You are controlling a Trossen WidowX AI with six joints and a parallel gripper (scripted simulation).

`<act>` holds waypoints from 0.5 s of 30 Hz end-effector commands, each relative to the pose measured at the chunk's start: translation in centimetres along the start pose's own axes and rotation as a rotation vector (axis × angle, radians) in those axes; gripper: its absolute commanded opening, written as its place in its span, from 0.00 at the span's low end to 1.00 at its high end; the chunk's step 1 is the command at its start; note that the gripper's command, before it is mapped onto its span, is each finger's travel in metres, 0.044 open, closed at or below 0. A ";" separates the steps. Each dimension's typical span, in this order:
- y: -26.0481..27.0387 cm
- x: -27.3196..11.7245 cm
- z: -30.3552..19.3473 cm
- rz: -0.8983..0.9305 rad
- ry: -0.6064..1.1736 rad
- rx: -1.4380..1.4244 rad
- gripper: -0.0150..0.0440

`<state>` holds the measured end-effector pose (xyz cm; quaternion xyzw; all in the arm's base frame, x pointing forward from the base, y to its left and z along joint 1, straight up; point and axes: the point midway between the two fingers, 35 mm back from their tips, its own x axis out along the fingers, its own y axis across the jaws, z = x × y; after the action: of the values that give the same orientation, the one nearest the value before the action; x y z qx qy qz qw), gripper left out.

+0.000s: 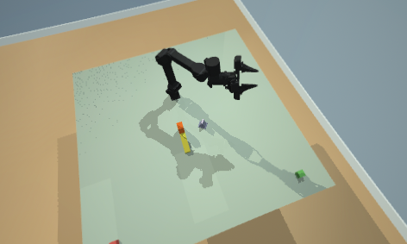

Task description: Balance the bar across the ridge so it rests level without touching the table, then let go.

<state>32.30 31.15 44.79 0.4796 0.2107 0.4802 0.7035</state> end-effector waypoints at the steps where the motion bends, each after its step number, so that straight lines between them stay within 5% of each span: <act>1: -2.7 -0.3 1.6 -0.111 -0.030 -0.037 0.79; 15: -13.9 -5.1 6.2 -0.586 -0.047 -0.148 0.79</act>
<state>40.39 24.14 35.82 0.3777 0.2758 0.2893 0.8352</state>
